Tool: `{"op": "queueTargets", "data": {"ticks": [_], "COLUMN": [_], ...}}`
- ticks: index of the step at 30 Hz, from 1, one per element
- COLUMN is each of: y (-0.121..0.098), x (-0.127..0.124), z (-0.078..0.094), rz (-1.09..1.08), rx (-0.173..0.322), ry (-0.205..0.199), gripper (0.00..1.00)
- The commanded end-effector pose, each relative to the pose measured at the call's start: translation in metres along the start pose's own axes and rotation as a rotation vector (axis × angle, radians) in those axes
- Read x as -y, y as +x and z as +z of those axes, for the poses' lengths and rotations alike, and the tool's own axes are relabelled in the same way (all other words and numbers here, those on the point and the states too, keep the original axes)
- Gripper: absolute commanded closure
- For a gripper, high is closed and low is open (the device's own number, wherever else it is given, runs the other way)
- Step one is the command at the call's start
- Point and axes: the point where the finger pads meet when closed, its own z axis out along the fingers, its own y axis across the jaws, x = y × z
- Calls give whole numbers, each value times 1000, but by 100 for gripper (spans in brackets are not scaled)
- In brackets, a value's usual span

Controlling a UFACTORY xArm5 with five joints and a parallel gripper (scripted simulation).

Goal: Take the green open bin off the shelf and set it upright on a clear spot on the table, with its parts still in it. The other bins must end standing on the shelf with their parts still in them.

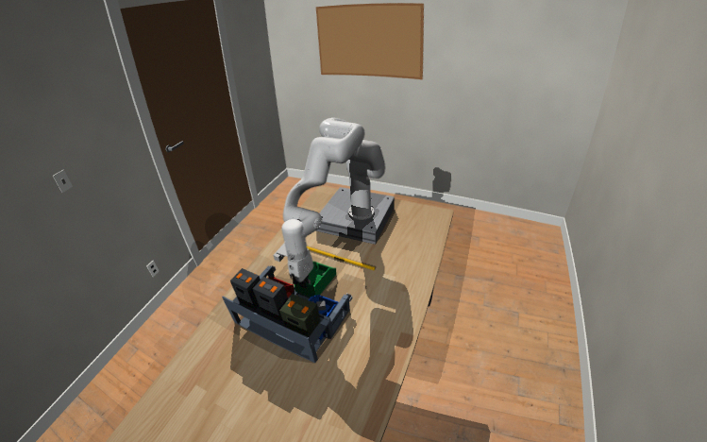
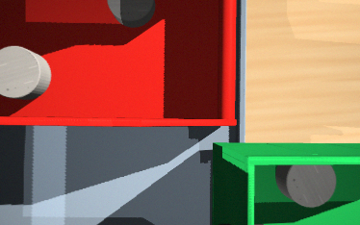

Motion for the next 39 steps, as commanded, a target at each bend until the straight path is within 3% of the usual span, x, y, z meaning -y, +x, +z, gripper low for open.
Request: {"op": "queueTargets", "data": {"ticks": [1, 39], "y": [0, 0], "x": [1, 1], "z": [-1, -1], "rz": [0, 0], "rx": [0, 0], "ry": [4, 4], "gripper": [91, 96]}}
